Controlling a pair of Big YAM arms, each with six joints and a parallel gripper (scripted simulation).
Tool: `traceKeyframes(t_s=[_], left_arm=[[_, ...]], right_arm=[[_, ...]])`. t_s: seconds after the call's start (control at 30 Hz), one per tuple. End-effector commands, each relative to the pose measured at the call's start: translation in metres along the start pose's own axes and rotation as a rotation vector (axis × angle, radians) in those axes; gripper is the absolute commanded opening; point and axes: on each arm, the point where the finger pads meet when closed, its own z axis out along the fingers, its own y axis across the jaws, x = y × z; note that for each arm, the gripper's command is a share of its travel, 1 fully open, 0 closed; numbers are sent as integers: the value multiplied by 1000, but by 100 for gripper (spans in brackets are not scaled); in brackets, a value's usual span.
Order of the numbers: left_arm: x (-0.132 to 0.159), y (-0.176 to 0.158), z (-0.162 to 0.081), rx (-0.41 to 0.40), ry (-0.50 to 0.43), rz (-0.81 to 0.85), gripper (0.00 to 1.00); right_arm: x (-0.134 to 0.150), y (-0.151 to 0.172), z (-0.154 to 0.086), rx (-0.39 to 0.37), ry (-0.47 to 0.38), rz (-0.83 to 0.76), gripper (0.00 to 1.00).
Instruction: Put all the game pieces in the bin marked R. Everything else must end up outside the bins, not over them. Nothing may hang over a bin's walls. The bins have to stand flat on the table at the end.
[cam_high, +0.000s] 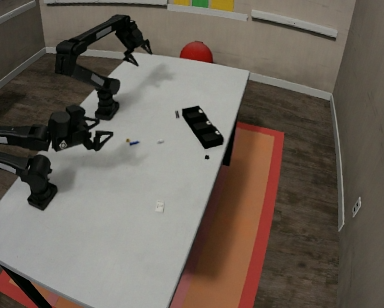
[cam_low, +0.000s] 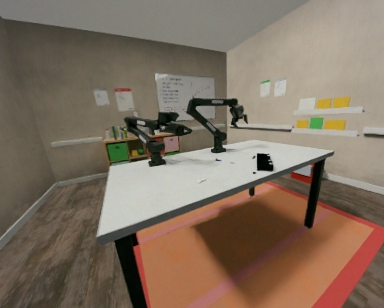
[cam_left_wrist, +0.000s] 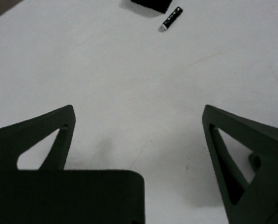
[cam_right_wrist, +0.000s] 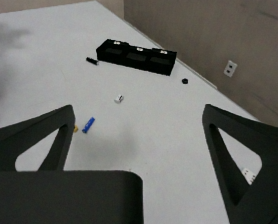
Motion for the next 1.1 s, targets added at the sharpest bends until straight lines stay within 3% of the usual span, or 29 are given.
traceKeyframes(t_s=[0.0,0.6,0.9,1.07], left_arm=[[-1,2,-2,-5,1,4,100],[-1,2,-2,-5,1,4,100],[-1,2,-2,-5,1,4,100],[-1,2,-2,-5,1,4,100]], right_arm=[[-4,-1,0,1,-6,-4,100],[-5,-1,0,1,-6,-4,100],[-50,-2,-9,1,-6,-4,100],[-57,-2,-10,1,-6,-4,100]])
